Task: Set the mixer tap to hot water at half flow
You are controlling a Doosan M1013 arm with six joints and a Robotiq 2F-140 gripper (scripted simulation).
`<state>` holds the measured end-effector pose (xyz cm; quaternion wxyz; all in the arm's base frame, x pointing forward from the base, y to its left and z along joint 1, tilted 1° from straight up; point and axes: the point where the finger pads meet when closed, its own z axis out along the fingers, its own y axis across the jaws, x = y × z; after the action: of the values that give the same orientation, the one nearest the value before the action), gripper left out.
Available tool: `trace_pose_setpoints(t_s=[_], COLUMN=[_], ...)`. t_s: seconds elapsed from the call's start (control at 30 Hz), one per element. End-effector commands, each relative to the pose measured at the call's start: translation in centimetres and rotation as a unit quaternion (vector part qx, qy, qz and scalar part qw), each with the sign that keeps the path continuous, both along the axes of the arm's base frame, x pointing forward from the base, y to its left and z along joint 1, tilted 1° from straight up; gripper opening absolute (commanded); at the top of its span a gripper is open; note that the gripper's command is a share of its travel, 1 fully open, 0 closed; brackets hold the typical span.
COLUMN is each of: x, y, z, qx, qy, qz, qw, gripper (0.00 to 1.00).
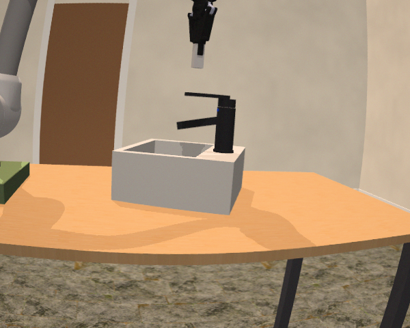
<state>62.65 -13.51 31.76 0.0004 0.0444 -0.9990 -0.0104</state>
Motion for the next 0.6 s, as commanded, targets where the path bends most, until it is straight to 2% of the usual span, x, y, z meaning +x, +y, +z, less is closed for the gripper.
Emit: trace_pose_setpoints(t_s=[0.0,0.07,0.1,0.57], x=[-0.01,-0.01,-0.01,-0.01], y=[0.0,0.0,0.0,0.0], z=[0.01,0.01,0.01,0.01], qx=[0.0,0.0,0.0,0.0], qy=[0.0,0.0,0.0,0.0], qz=[0.0,0.0,0.0,0.0], qw=[1.0,1.0,1.0,1.0], gripper=[0.0,0.0,0.39,0.39])
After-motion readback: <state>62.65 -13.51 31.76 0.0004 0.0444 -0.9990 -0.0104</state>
